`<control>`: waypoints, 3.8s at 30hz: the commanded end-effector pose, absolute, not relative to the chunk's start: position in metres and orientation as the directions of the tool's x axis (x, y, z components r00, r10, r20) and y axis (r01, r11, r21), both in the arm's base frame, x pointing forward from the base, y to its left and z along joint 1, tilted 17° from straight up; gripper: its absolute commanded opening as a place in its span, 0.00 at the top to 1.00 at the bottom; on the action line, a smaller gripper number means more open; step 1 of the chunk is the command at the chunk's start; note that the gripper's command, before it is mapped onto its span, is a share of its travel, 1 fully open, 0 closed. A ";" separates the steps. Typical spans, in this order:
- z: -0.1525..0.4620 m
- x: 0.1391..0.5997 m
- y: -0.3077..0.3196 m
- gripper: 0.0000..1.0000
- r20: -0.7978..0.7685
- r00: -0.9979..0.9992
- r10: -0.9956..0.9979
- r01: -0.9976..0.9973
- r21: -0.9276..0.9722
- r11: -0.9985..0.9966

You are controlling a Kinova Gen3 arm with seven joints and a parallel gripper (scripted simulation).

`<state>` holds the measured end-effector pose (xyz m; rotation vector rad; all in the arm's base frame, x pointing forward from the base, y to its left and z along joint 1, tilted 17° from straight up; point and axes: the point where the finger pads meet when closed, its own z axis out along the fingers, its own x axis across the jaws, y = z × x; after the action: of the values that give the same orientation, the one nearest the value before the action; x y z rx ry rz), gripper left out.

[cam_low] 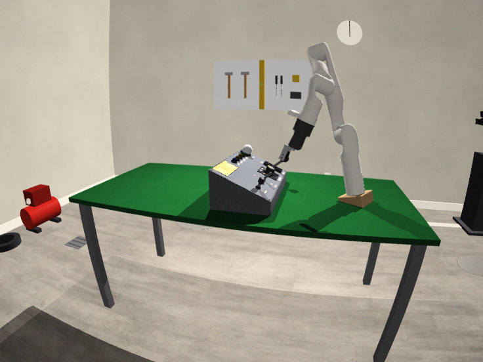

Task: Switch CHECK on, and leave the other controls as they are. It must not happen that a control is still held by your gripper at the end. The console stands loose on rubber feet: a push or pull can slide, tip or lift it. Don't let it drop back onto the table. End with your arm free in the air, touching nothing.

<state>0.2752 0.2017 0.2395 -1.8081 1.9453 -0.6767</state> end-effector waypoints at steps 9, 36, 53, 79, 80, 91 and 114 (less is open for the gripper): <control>0.249 0.285 0.181 0.00 0.059 -0.092 -0.994 -0.793 -0.608 0.037; 0.288 0.299 0.013 0.00 0.109 -0.123 -0.986 -0.790 -0.612 0.031; 0.278 0.280 -0.032 0.00 0.038 -0.089 -0.995 -0.802 -0.596 0.049; 0.277 0.279 -0.033 0.00 0.033 -0.086 -0.996 -0.802 -0.595 0.050; 0.277 0.279 -0.033 0.00 0.033 -0.086 -0.996 -0.802 -0.595 0.050; 0.277 0.279 -0.033 0.00 0.033 -0.086 -0.996 -0.802 -0.595 0.050; 0.277 0.279 -0.033 0.00 0.033 -0.086 -0.996 -0.802 -0.595 0.050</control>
<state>0.2786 -0.0336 0.2762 -1.8052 1.9466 -0.6743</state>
